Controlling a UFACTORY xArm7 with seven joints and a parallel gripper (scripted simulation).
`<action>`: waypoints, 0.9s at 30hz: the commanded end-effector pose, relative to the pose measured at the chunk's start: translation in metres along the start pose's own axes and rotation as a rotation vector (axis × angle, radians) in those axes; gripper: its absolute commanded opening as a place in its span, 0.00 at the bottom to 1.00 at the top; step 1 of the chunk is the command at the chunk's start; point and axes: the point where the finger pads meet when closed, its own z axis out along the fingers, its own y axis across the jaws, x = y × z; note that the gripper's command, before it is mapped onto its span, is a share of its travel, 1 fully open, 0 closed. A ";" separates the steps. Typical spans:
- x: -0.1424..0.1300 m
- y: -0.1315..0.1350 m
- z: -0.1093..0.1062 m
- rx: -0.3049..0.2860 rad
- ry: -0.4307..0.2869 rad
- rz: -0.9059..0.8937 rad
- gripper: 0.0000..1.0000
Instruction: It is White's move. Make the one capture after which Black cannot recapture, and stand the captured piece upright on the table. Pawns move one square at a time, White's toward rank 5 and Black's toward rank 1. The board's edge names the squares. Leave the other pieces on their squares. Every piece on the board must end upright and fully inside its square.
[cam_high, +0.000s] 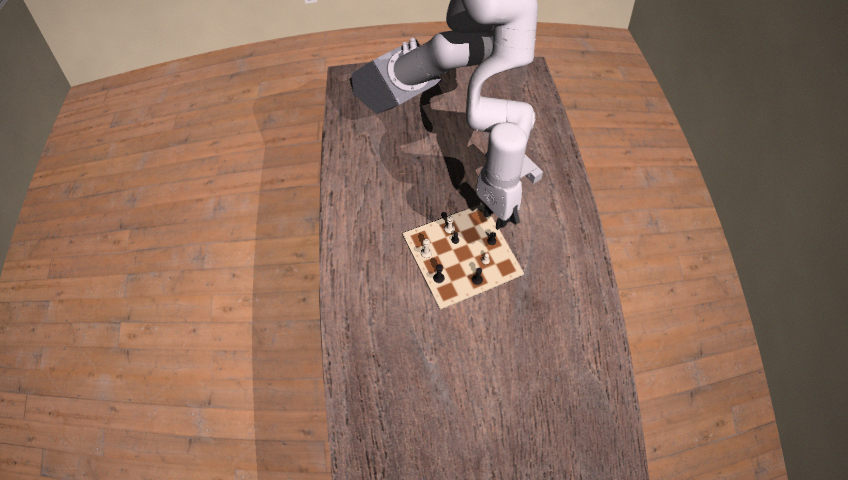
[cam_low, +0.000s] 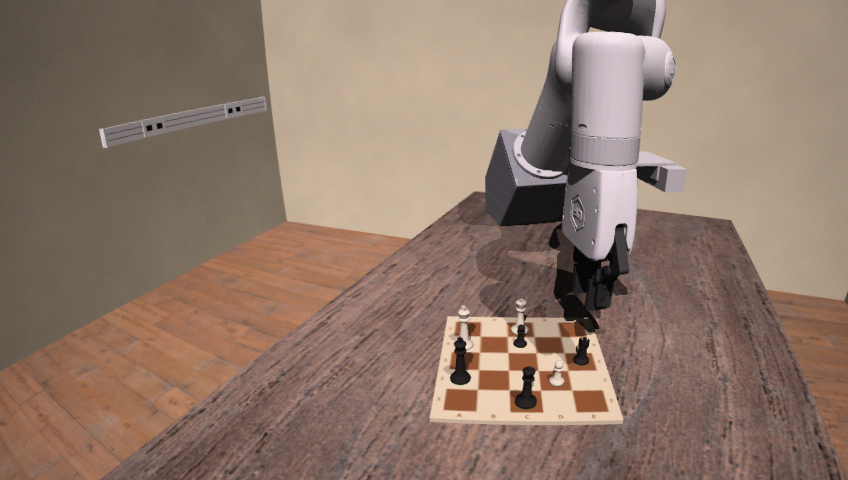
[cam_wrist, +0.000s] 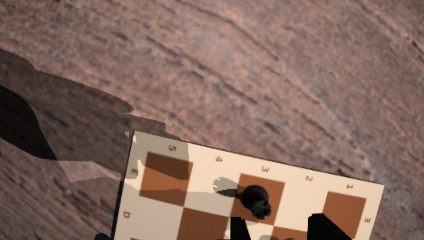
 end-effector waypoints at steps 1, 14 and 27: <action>0.000 0.001 -0.001 -0.003 -0.001 0.000 0.39; 0.000 0.001 0.000 -0.003 -0.001 0.000 0.39; 0.000 0.001 0.009 -0.004 0.000 0.000 0.39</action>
